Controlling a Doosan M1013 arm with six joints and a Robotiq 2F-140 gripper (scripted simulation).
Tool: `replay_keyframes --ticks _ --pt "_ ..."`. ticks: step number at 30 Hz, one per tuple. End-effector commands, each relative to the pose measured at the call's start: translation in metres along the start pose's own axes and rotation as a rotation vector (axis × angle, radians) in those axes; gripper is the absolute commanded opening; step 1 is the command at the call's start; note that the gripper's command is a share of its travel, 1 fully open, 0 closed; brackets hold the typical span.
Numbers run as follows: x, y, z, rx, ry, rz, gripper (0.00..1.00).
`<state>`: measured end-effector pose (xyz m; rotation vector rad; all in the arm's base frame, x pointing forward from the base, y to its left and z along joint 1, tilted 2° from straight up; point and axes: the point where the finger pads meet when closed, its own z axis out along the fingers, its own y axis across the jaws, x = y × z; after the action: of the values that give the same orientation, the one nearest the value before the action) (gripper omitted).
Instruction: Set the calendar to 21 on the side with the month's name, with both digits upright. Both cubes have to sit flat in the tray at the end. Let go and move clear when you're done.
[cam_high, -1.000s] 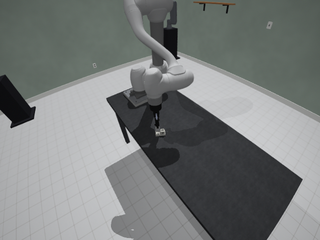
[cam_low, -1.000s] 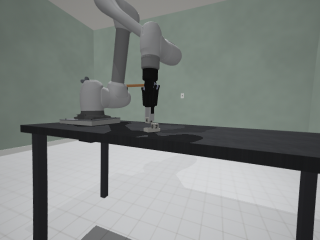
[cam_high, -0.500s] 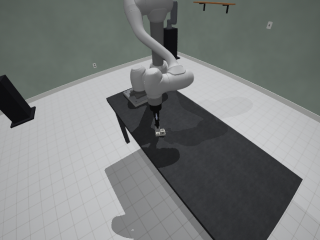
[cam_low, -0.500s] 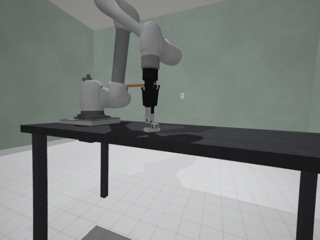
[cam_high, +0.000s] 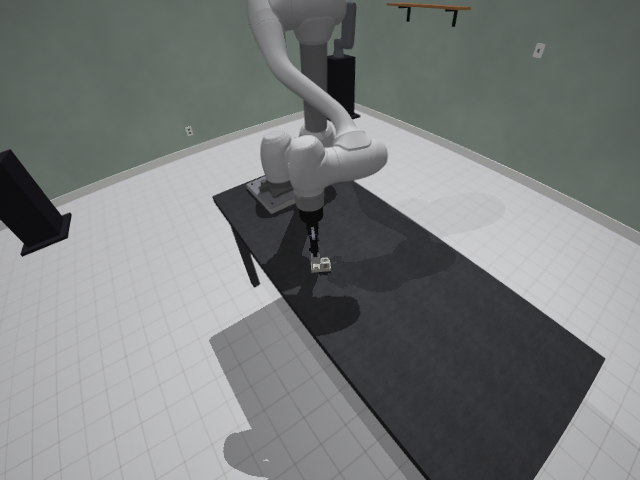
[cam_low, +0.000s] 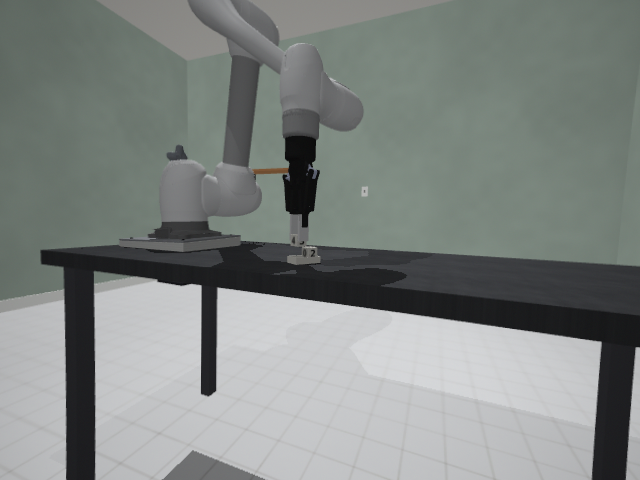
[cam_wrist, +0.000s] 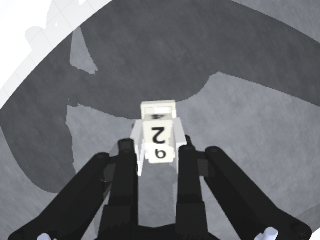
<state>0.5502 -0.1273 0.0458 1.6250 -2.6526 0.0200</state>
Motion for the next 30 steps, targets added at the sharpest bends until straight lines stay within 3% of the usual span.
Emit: replay_keyframes --ticks 1,30 --pt "0.001 0.002 0.003 -0.002 0.005 -0.004 0.24" --pt "0.001 0.003 0.017 -0.002 0.005 -0.004 0.24"
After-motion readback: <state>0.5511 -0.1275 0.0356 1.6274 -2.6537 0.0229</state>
